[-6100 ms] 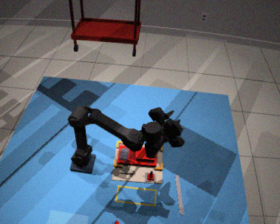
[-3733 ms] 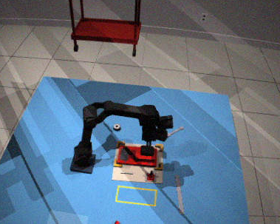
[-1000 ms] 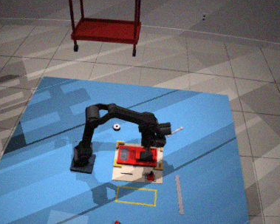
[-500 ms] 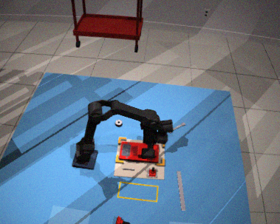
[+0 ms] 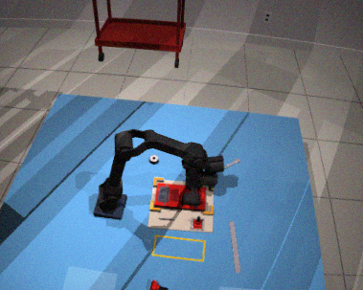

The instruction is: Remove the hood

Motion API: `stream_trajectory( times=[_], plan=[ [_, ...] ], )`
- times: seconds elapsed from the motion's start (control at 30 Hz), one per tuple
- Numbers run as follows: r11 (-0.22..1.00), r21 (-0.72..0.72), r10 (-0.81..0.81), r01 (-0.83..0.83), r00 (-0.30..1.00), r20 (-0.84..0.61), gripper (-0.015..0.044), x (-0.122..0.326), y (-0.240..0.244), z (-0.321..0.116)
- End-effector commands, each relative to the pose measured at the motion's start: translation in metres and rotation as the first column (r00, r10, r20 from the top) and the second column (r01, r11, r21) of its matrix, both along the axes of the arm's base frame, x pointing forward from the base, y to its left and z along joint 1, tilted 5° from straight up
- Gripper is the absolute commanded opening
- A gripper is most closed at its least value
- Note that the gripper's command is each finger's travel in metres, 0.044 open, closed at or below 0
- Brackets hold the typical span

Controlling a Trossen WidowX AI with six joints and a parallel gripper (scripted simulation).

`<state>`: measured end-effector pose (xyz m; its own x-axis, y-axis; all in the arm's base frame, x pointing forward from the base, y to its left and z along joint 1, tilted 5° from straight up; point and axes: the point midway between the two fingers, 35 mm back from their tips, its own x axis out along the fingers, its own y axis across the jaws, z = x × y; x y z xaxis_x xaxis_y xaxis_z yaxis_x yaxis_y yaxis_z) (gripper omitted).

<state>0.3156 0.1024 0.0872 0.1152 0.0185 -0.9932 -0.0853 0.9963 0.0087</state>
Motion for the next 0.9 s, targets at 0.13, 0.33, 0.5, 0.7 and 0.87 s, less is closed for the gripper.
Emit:
stream_trajectory(
  times=[0.13, 0.33, 0.5, 0.7, 0.87],
  plan=[
    [1.0, 0.0, 0.0, 0.0, 1.0, 0.001, 0.0288, 0.0, 0.0, 0.0],
    [1.0, 0.0, 0.0, 0.0, 1.0, 0.0, 0.017, 0.0, 0.0, 0.001],
    [1.0, 0.0, 0.0, 0.0, 1.0, 0.0, 0.0039, 0.0, 0.0, 0.005],
    [1.0, 0.0, 0.0, 0.0, 1.0, 0.0, 0.0, -0.001, 0.0, 0.008],
    [1.0, 0.0, 0.0, 0.0, 1.0, 0.0, 0.0, -0.001, 0.0, 0.012]
  ],
)
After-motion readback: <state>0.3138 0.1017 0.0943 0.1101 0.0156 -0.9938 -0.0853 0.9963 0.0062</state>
